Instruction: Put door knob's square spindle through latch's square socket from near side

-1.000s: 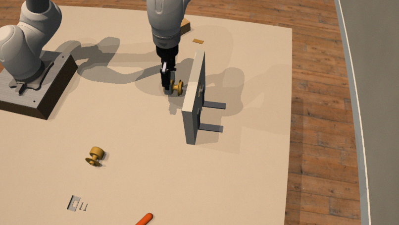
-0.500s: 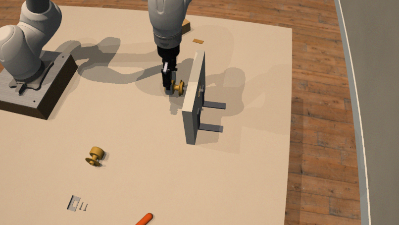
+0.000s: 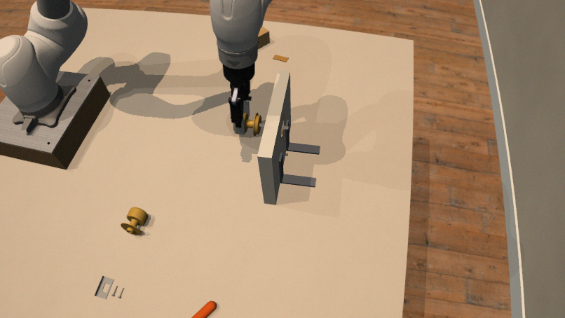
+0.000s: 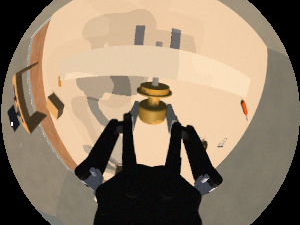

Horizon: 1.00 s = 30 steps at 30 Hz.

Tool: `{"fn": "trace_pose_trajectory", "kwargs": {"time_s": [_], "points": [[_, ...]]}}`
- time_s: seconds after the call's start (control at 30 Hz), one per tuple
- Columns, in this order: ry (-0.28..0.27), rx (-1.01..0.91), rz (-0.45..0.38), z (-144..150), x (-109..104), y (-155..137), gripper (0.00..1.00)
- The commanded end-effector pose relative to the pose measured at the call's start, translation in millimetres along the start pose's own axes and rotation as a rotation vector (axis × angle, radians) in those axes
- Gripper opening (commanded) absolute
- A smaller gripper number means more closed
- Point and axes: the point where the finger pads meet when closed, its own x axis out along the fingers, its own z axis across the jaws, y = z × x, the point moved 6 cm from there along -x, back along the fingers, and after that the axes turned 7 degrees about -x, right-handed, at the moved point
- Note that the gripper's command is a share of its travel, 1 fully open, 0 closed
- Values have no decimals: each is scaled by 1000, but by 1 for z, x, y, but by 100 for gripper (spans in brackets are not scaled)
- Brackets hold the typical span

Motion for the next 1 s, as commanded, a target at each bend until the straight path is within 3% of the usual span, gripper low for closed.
{"fn": "trace_pose_trajectory", "kwargs": {"time_s": [0.0,0.97], "points": [[0,0,0,0,0,0,42],[0,0,0,1,-1,6,42]]}}
